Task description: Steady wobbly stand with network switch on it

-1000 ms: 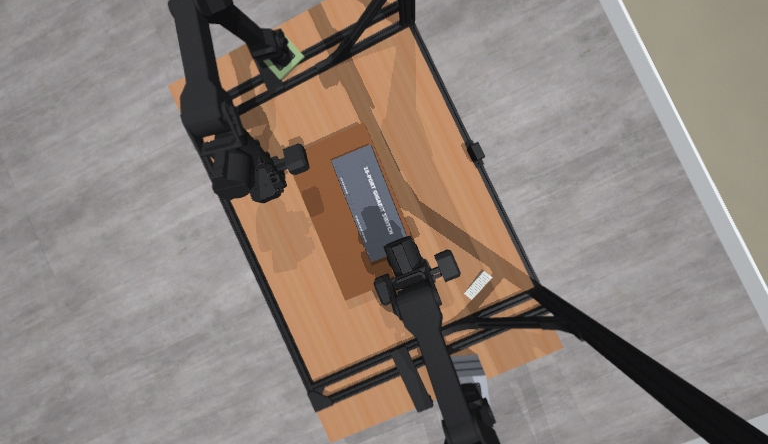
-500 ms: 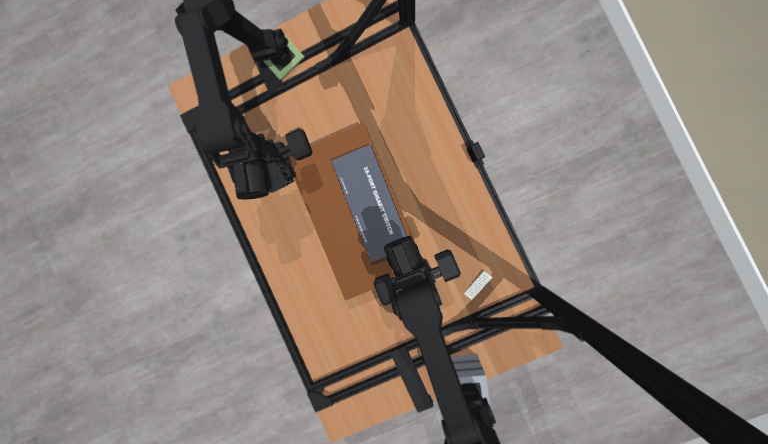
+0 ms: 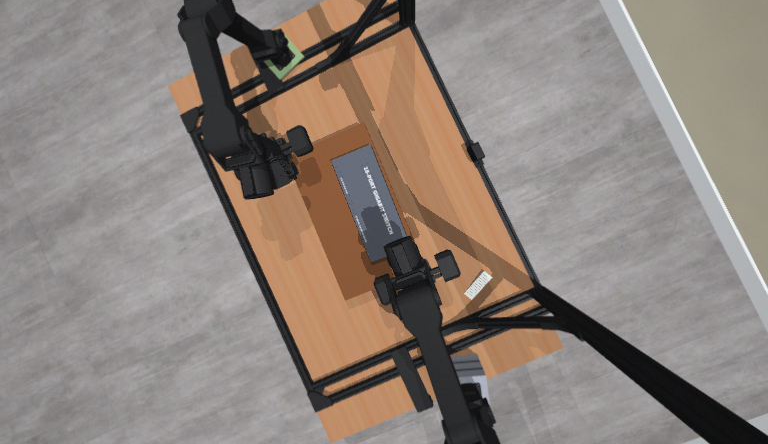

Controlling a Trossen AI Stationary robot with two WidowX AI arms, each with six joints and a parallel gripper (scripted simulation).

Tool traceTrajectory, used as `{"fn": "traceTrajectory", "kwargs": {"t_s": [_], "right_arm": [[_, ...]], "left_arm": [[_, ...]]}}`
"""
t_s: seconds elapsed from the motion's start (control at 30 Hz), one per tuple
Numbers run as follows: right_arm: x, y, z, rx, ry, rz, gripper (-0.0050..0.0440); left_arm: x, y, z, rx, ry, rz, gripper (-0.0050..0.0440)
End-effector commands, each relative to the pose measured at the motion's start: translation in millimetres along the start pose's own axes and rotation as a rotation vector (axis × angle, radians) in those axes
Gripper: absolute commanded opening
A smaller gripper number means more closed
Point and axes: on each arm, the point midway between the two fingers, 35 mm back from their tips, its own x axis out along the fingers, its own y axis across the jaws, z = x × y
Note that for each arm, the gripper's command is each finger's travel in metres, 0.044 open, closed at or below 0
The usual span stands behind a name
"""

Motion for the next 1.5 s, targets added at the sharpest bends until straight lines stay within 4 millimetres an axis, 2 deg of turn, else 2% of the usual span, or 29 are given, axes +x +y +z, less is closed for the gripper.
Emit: {"fn": "traceTrajectory", "kwargs": {"t_s": [0.0,0.2,0.23,1.33,1.37,1.47], "right_arm": [[2.0,-0.2,-1.6,-0.002,0.010,0.000,0.0000],[2.0,-0.2,-1.6,-0.002,0.010,0.000,0.0000],[54.0,-0.2,-2.1,-0.002,0.010,0.000,0.0000],[54.0,-0.2,-2.1,-0.002,0.010,0.000,0.0000],[70.0,-0.2,-2.3,-0.002,0.010,0.000,0.0000],[70.0,-0.2,-2.3,-0.002,0.010,0.000,0.0000]], "left_arm": [[0.0,0.0,0.0,0.000,0.000,0.000,0.0000],[0.0,0.0,0.0,0.000,0.000,0.000,0.0000],[0.0,0.0,0.0,0.000,0.000,0.000,0.0000],[0.0,0.0,0.0,0.000,0.000,0.000,0.0000],[0.0,0.0,0.0,0.000,0.000,0.000,0.0000],[0.0,0.0,0.0,0.000,0.000,0.000,0.0000]]}}
